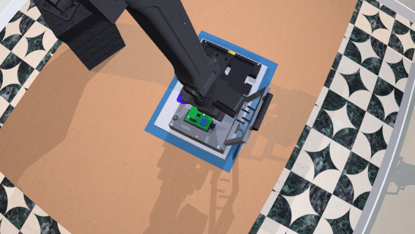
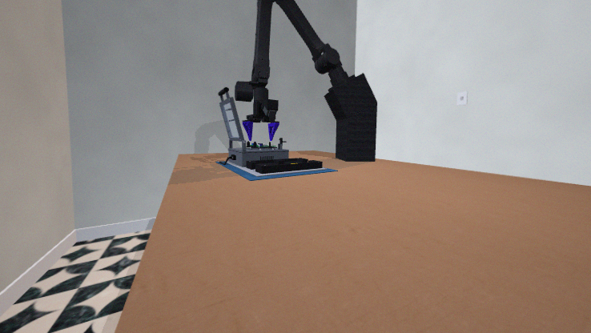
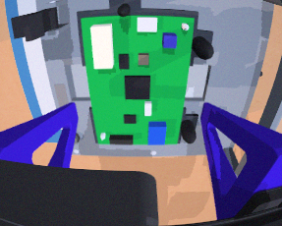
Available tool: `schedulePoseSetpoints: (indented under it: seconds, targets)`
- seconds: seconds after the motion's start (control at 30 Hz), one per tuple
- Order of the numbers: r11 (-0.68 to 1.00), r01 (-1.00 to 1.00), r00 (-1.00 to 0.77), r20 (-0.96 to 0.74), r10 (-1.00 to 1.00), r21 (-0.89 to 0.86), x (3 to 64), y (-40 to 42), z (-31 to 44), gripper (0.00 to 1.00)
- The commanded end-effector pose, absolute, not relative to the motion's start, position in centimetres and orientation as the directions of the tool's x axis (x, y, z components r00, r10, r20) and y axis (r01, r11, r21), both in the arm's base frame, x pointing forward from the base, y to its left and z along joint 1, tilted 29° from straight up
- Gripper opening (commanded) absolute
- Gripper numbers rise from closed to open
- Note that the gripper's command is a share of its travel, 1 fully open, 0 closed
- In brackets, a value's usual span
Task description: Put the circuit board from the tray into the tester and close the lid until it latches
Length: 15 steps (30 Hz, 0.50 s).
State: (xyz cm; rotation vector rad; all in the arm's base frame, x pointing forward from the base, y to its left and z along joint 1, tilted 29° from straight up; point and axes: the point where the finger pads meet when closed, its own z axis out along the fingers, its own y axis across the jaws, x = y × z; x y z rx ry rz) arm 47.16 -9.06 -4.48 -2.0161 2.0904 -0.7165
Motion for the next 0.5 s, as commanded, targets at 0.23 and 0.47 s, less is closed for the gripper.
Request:
schedulePoseSetpoints:
  seconds: [0.23, 0.47]
  targets:
    - [-0.023, -0.894, -0.081, 0.212, -0.974, -0.447, 46.0, -7.5, -0.9, 0.92]
    - [-0.023, -0.895, -0.081, 0.212, -0.974, -0.446, 44.5, -6.7, 2.0, 0.92]
